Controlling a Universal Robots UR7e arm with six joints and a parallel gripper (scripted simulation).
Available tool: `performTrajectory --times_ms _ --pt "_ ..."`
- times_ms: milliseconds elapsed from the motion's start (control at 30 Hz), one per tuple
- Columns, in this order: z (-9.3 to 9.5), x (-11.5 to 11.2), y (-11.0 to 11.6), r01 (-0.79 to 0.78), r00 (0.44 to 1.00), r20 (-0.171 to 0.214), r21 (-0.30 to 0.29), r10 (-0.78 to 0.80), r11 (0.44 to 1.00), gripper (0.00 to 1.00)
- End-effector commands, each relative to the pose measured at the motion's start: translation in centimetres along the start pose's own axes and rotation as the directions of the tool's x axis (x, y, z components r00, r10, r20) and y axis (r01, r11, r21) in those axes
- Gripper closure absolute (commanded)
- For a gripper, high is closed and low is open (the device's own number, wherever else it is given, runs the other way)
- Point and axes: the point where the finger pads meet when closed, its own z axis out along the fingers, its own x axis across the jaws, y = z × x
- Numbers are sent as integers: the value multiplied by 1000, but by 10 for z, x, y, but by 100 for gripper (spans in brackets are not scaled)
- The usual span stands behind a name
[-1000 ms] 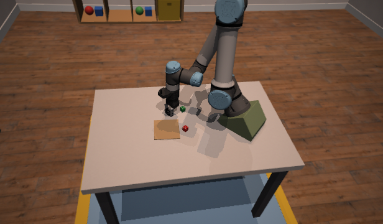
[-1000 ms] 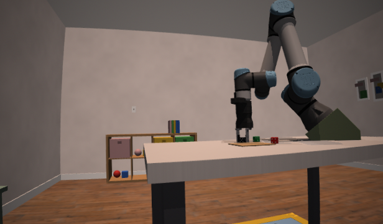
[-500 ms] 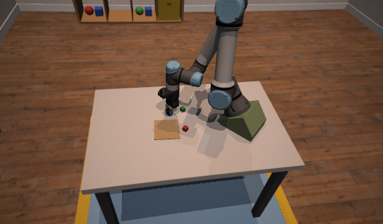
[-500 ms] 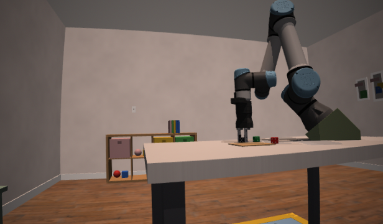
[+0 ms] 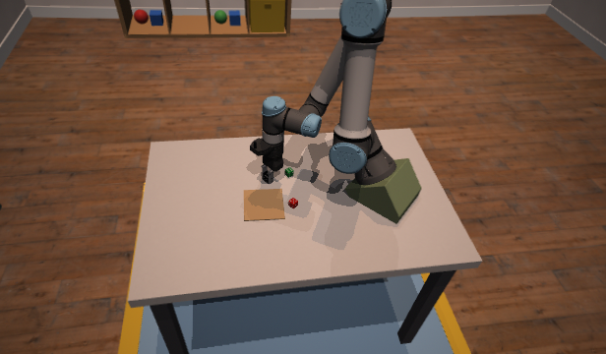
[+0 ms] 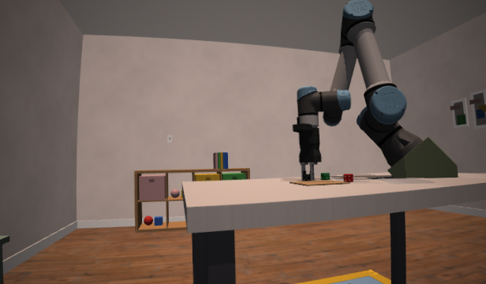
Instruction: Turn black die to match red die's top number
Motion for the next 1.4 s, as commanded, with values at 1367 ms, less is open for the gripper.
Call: performTrajectory --times_ms 1367 --pt "-92 0 0 0 1000 -1 1 0 1000 51"
